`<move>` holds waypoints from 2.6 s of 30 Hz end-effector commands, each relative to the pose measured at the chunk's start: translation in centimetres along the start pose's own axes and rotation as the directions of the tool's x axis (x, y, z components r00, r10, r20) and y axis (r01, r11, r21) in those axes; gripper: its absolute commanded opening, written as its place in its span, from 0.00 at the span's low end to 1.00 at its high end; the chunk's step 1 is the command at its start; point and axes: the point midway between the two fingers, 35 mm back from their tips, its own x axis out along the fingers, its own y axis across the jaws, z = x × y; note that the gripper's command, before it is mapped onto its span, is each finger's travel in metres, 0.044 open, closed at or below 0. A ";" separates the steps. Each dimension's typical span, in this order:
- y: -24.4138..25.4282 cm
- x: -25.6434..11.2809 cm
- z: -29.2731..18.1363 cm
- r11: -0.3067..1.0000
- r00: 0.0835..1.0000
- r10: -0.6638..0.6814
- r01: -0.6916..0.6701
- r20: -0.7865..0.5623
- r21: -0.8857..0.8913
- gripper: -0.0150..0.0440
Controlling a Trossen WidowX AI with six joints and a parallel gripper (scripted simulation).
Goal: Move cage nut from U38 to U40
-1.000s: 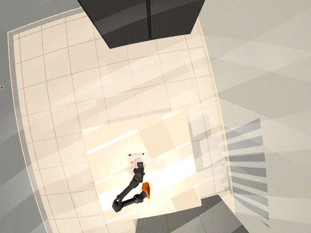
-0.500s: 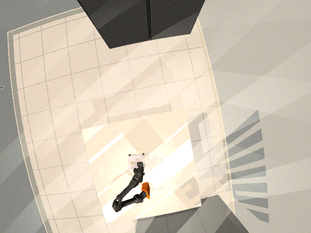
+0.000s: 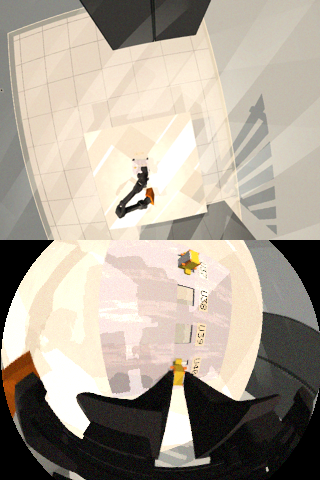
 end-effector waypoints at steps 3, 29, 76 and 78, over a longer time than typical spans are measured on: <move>-0.1 0.0 0.1 1.000 1.000 0.007 -0.007 0.003 -0.004 0.30; -0.3 0.1 0.1 0.998 0.998 0.056 -0.056 0.003 -0.005 0.30; -0.7 0.1 0.1 0.994 0.994 0.113 -0.113 0.003 -0.006 0.30; -0.7 0.1 0.1 0.993 0.993 0.117 -0.117 0.003 -0.006 0.30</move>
